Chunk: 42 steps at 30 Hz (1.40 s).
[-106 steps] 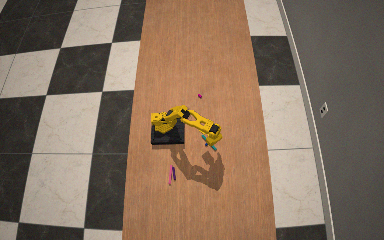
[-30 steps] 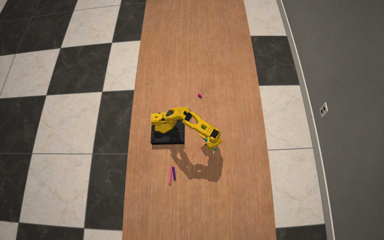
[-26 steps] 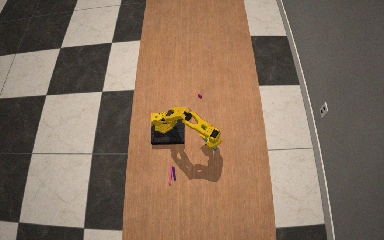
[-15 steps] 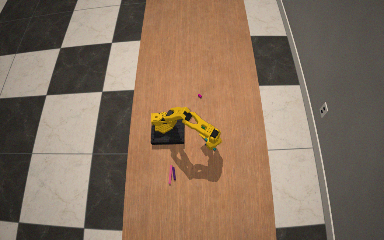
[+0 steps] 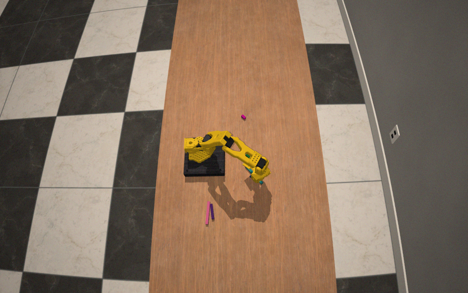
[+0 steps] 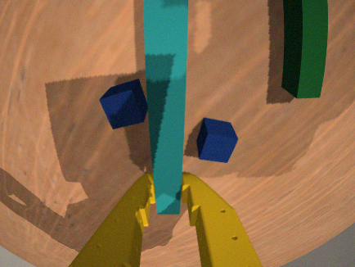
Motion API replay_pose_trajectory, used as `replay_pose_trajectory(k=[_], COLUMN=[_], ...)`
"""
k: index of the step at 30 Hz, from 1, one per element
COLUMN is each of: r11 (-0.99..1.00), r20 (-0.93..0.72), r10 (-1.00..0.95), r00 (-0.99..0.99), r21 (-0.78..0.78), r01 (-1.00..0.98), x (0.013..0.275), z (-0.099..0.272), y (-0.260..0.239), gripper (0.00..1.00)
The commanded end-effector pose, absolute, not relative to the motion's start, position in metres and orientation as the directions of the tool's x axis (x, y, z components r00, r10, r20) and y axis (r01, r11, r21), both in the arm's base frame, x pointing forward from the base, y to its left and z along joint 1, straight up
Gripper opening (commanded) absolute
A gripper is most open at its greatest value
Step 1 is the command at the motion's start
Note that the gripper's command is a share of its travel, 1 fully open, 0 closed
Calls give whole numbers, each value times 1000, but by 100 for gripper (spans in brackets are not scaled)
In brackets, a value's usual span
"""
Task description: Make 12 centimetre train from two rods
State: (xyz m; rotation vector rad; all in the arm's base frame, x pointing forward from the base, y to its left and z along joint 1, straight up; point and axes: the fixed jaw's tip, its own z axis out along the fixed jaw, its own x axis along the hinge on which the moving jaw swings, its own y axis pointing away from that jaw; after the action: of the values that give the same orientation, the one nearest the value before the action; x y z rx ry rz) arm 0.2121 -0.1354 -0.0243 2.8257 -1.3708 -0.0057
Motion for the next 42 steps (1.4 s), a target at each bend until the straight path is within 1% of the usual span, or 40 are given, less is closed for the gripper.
replay_pose_trajectory(k=[1, 30, 42], r11=[-623, -623, -623], r20=[-26, -26, -26], r10=[-782, -782, -782], r00=[623, 623, 623], r21=[10, 10, 10], r01=[-782, -782, -782], x=[208, 208, 211], z=[-30, -26, -1], y=[-134, -134, -133], gripper=[0, 0, 0])
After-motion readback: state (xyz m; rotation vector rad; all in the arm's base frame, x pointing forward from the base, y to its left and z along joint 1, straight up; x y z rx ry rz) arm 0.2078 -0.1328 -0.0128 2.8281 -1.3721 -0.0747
